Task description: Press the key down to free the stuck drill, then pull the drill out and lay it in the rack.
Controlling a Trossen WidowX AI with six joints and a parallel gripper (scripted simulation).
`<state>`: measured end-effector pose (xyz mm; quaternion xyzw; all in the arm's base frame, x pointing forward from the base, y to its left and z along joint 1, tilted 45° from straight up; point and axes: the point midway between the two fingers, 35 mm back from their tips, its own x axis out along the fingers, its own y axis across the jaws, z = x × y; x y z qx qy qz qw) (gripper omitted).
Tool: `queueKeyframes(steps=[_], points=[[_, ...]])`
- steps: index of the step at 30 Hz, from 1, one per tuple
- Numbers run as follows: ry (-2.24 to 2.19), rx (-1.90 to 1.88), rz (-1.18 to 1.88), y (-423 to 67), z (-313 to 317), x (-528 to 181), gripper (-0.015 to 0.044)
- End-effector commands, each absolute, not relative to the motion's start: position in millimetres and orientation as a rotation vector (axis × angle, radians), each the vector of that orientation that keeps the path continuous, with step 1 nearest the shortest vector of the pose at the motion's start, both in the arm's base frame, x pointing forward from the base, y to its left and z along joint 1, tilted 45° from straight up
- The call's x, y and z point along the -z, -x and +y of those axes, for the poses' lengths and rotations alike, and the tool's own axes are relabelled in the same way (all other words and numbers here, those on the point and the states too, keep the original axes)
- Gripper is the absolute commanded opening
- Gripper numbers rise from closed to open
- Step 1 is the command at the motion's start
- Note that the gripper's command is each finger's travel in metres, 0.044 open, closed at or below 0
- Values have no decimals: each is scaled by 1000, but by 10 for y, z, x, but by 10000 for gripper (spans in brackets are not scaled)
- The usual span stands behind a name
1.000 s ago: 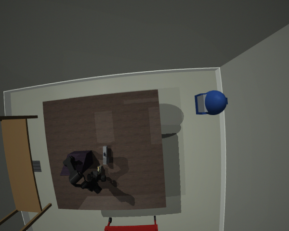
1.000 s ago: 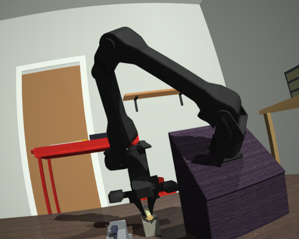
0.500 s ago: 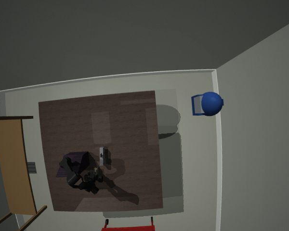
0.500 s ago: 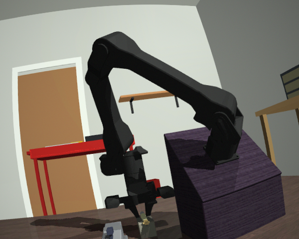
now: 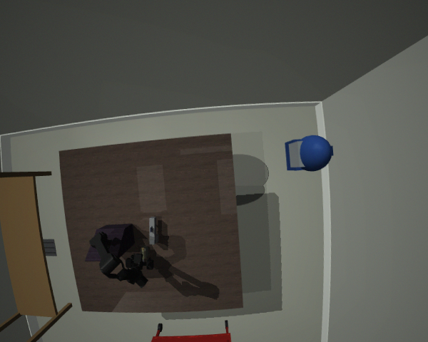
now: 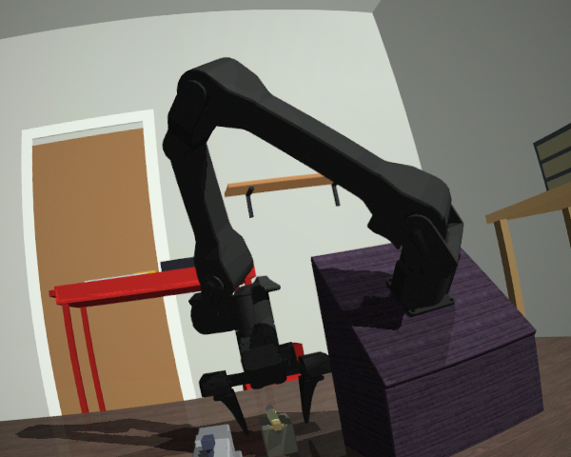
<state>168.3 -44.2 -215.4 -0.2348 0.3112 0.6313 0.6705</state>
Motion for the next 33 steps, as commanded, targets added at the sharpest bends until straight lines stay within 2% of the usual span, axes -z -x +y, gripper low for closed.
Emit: queueKeyframes(steps=[1, 15, 20, 27, 33], points=[[540, -1410, 702, -1689, -581, 2028, 440], [541, -1409, 705, -1692, -981, 1645, 440], [548, -1404, 718, -1736, -949, 1677, 440], [690, -1321, 804, -2250, -1123, 1549, 440], [814, -1180, 802, -2907, -1204, 1328, 440]])
